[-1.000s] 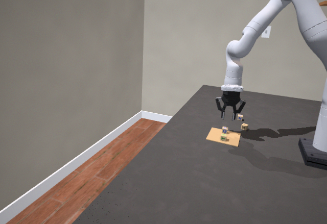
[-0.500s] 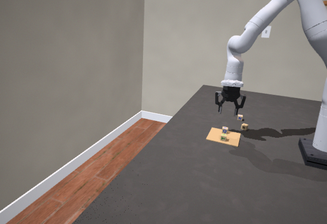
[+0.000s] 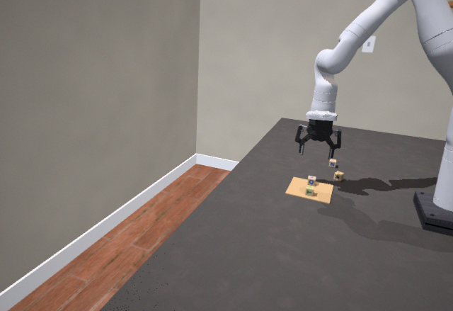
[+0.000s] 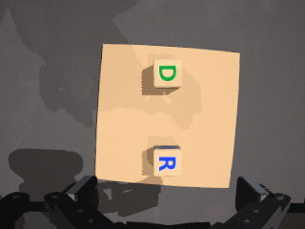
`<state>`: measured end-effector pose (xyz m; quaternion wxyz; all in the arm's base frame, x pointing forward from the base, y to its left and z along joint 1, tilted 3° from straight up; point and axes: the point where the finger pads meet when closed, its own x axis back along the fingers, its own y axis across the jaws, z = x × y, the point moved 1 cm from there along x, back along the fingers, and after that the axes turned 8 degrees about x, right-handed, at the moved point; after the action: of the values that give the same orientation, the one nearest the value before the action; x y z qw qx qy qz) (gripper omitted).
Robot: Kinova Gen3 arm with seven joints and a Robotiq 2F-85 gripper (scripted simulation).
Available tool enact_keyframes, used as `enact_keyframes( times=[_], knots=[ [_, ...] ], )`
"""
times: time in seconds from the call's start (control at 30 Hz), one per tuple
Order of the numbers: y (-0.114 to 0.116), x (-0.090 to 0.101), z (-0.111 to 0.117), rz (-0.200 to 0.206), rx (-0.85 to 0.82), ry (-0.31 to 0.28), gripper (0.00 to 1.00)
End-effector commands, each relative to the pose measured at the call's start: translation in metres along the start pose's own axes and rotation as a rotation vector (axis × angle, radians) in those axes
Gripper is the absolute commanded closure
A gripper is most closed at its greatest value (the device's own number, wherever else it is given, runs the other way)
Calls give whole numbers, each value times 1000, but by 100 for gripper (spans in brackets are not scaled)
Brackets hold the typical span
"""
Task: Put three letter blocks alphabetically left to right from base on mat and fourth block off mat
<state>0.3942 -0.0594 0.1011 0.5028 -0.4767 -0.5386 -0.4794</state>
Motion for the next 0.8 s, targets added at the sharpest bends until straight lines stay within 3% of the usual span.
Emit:
enact_keyframes(
  times=[0.0,0.33,0.7,0.77],
  knots=[
    [0,1,0,-1,-1,-1,0],
    [-3,0,-3,2,-62,1,0],
    [-24,-5,-18,17,-420,6,0],
    [-24,-5,-18,17,-420,6,0]
  ],
)
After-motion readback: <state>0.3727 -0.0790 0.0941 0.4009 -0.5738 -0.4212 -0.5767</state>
